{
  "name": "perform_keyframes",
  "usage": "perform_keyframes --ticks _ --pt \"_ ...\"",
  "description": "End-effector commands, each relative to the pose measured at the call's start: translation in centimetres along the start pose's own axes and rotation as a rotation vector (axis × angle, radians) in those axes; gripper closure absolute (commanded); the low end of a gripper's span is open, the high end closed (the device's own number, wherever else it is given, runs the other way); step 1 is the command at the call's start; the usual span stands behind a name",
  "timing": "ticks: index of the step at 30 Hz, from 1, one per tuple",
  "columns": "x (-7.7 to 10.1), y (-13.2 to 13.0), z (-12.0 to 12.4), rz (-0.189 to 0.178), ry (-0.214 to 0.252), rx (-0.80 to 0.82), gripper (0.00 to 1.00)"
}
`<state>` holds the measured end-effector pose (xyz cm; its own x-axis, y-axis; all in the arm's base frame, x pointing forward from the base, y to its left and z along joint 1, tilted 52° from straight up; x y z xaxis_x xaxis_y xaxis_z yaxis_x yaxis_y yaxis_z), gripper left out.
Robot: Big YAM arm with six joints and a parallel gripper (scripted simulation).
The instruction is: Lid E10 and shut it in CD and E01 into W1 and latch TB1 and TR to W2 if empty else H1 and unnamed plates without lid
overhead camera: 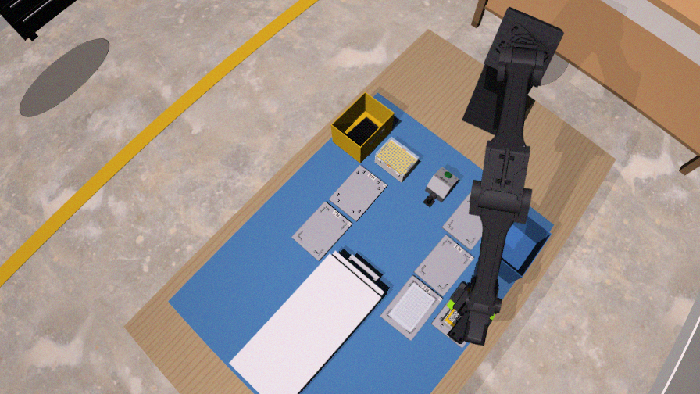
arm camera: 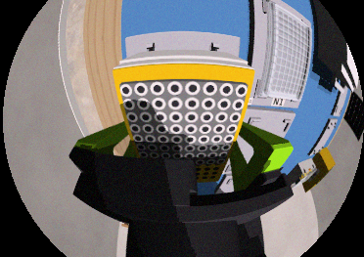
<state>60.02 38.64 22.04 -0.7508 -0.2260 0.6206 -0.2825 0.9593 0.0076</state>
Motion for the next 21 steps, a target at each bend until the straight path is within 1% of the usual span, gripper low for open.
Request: perform_keyframes --ticks 1,5,8,12,15,16,21 --pt "1.3 0.4 -2.8 -0.016 -0.060 -0.004 1.00" --pt "0.0 0.2 -1.8 -0.009 -0.040 0.000 1.00" --pt "0.5 0.0 -2.5 -0.010 -0.052 -0.005 1.00" --pt "-0.3 0.3 -1.8 -0.010 -0.040 0.000 1.00" --pt "-0.2 0.3 -1.9 -0.011 -0.043 0.000 1.00" --pt "1.4 0.1 -3.2 -0.015 -0.068 -0.008 1.00" --pt "-0.2 0.1 -2.1 -0.009 -0.043 -0.002 1.00"
Point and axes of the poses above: the point where the finger pads meet when closed, its own x axis back along the fingers, its own y axis across the jaws, z = x × y, the point moved 5 cm from there along x, back along the fingers, and after that the axes turned 11 degrees about x, right-handed, at the moved point
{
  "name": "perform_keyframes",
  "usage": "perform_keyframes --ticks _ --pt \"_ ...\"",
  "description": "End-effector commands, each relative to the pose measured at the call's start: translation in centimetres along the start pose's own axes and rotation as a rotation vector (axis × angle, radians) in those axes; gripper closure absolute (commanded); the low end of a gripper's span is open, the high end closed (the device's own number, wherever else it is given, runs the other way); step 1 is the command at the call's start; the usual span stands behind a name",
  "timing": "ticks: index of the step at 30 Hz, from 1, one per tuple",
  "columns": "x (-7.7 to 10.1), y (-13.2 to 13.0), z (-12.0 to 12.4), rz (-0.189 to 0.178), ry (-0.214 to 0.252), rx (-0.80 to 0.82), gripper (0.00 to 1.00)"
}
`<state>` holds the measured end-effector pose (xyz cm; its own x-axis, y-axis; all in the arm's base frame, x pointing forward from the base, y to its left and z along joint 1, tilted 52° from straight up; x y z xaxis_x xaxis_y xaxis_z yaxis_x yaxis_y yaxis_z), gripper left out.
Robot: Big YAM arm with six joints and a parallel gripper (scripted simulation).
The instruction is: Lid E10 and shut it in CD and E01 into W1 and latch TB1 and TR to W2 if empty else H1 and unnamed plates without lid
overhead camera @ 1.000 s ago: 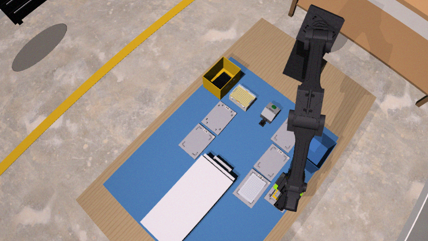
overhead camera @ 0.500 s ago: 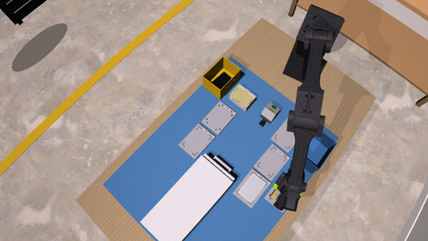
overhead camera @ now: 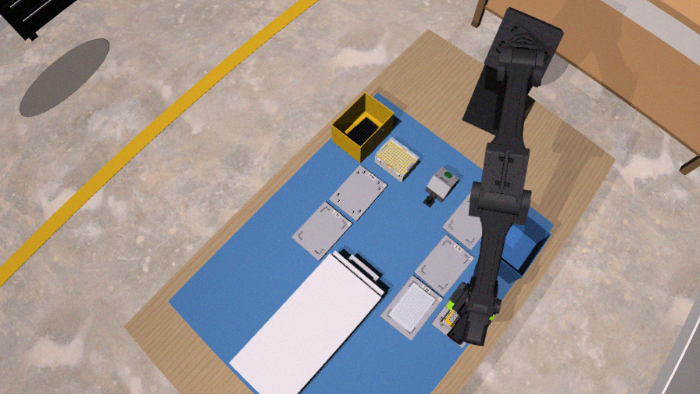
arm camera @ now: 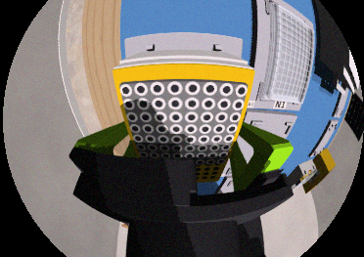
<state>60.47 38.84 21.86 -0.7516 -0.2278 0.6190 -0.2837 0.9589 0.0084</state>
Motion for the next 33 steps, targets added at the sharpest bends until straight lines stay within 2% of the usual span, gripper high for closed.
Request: perform_keyframes --ticks 1,7,11,12,20,21,33 --pt "0.05 0.00 -1.80 -0.006 -0.038 -0.001 1.00" --pt "0.85 0.18 -2.64 -0.012 -0.056 -0.005 1.00" --pt "0.83 0.22 -2.61 -0.012 -0.055 -0.004 1.00" --pt "0.88 0.33 -1.76 -0.010 -0.035 -0.005 1.00" --pt "0.88 0.33 -1.75 -0.010 -0.035 -0.005 1.00" --pt "0.88 0.33 -1.75 -0.010 -0.035 -0.005 0.00" --pt "0.88 0.33 -1.75 -0.010 -0.035 -0.005 0.00"
Point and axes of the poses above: the point where the finger pads meet when closed, its own x axis back along the fingers, its own y axis across the jaws, z = x × y, the point moved 5 cm from there along x, back along the fingers, and after that the axes turned 11 degrees about x, right-handed, at the moved point
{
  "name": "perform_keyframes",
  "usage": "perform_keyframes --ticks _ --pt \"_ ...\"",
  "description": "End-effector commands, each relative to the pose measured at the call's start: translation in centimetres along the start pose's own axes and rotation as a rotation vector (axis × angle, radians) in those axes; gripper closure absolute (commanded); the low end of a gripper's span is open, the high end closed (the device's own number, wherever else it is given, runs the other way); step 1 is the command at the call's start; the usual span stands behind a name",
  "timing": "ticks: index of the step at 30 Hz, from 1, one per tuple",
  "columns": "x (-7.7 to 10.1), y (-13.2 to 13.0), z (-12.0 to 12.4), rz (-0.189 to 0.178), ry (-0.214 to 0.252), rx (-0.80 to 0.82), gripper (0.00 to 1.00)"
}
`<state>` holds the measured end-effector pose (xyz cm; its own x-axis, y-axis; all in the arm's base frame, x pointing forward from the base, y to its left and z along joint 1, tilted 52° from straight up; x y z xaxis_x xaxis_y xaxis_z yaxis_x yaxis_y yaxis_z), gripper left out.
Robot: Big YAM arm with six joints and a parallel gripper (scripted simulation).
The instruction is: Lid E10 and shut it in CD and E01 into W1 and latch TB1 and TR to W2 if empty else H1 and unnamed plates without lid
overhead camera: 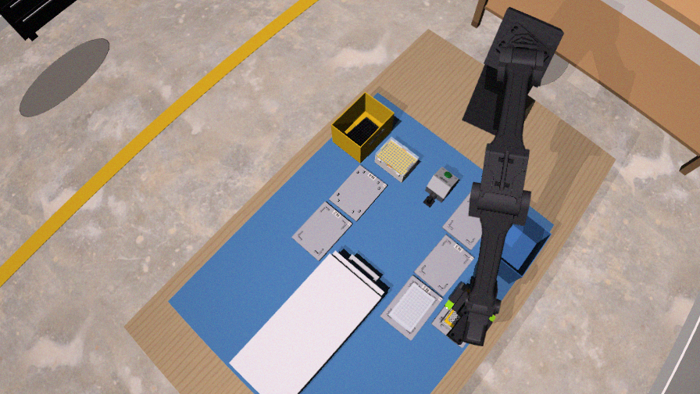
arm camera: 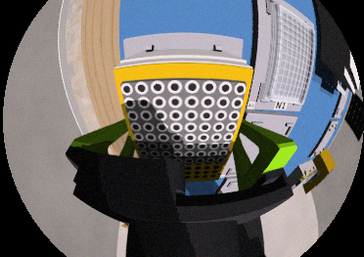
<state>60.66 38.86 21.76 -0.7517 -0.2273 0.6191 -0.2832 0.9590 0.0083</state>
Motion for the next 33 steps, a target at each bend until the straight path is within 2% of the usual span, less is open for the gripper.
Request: perform_keyframes --ticks 1,16,17,23,29,30,33 --pt "1.1 0.4 -1.7 -0.011 -0.035 -0.005 0.00" --pt "1.1 0.4 -1.7 -0.011 -0.035 -0.005 0.00" --pt "2.3 0.2 -2.9 -0.016 -0.061 -0.005 0.00" --pt "3.2 1.0 -1.6 -0.019 -0.034 0.003 0.00" --pt "3.7 0.9 -1.7 -0.018 -0.034 -0.003 0.00" --pt "3.8 0.1 -2.3 -0.010 -0.042 -0.014 0.00" --pt "4.2 0.5 -1.6 -0.014 -0.032 -0.010 0.00"
Point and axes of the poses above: the point where the finger pads meet when closed, its own x axis back along the fingers, its own y axis across the jaws, z = x × y, the point moved 5 cm from there along x, back along the fingers, and after that the axes turned 11 degrees about x, right-handed, at the moved point
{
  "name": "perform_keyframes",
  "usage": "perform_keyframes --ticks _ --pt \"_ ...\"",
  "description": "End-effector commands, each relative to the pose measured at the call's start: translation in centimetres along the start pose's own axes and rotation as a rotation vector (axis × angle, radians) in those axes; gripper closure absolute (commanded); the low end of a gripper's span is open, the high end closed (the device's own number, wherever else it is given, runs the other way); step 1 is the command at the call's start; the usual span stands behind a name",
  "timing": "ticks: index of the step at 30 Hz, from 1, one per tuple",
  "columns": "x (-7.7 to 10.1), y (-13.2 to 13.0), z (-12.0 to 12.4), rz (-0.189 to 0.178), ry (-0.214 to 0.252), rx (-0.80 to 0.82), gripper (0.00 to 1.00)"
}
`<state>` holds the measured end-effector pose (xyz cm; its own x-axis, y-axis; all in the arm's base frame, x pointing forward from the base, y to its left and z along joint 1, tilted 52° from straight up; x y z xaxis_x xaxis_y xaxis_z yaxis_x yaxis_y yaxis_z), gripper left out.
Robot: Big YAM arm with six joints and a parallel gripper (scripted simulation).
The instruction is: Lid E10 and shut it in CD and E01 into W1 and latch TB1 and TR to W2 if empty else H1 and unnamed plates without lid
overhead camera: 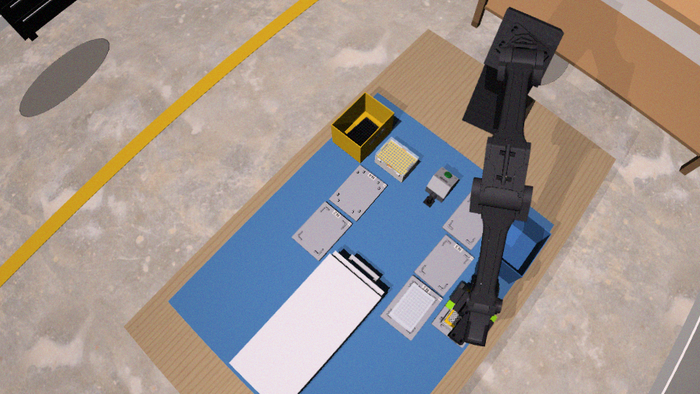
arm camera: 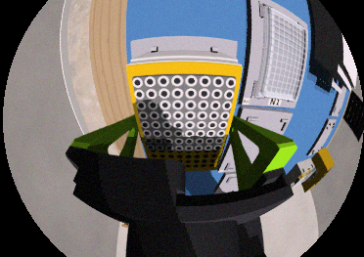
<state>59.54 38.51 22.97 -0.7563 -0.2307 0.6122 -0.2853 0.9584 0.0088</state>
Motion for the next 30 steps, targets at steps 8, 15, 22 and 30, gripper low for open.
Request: perform_keyframes --ticks 8,15,22,30 --pt "3.6 0.8 -1.4 -0.015 -0.023 -0.009 0.00" --pt "4.4 0.8 -1.8 -0.016 -0.031 -0.011 0.00" --pt "5.2 0.6 -1.4 -0.013 -0.025 -0.011 0.00" --pt "6.1 1.0 -1.2 -0.018 -0.023 -0.007 0.00"
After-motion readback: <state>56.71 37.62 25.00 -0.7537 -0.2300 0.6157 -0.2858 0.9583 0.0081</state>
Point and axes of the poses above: the point where the finger pads meet when closed, its own x axis back along the fingers, its own y axis across the jaws, z = x × y, the point moved 5 cm from there along x, back along the fingers, and after that the axes turned 11 degrees about x, right-handed, at the moved point
